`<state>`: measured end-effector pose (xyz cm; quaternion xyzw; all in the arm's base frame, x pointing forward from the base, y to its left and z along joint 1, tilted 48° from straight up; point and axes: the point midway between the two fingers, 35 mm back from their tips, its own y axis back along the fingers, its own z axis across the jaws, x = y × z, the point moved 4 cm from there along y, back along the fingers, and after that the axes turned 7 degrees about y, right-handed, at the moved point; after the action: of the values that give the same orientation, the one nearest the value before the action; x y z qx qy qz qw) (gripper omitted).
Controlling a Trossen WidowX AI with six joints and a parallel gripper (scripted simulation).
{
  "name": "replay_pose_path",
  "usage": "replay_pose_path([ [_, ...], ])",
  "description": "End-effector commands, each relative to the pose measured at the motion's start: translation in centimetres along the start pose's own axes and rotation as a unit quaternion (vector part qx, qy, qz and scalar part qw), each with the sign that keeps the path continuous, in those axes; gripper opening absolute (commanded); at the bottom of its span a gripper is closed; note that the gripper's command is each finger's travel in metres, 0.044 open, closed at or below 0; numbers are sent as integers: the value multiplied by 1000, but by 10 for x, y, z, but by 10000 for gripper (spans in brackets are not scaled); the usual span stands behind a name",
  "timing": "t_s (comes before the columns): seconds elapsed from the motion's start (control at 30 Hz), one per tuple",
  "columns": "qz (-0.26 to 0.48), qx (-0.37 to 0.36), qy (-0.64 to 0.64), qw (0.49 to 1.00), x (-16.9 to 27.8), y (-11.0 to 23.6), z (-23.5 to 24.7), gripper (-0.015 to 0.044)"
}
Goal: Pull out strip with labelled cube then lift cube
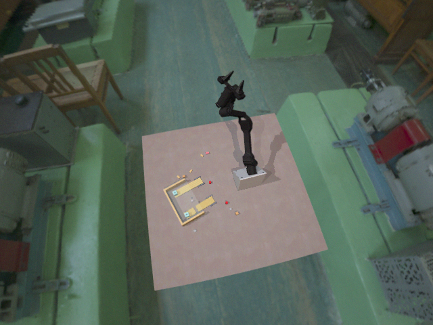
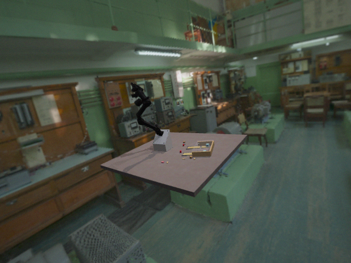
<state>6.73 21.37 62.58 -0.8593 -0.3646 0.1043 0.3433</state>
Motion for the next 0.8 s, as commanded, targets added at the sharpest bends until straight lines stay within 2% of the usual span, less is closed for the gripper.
replay_pose_path([
  [0.0, 89, 55, -30, 994, 59, 33, 18, 400],
  [0.37, 303, 161, -57, 938, 155, 136, 65, 400],
  [0.77, 544, 226, -41, 807, 202, 281, 131, 400],
])
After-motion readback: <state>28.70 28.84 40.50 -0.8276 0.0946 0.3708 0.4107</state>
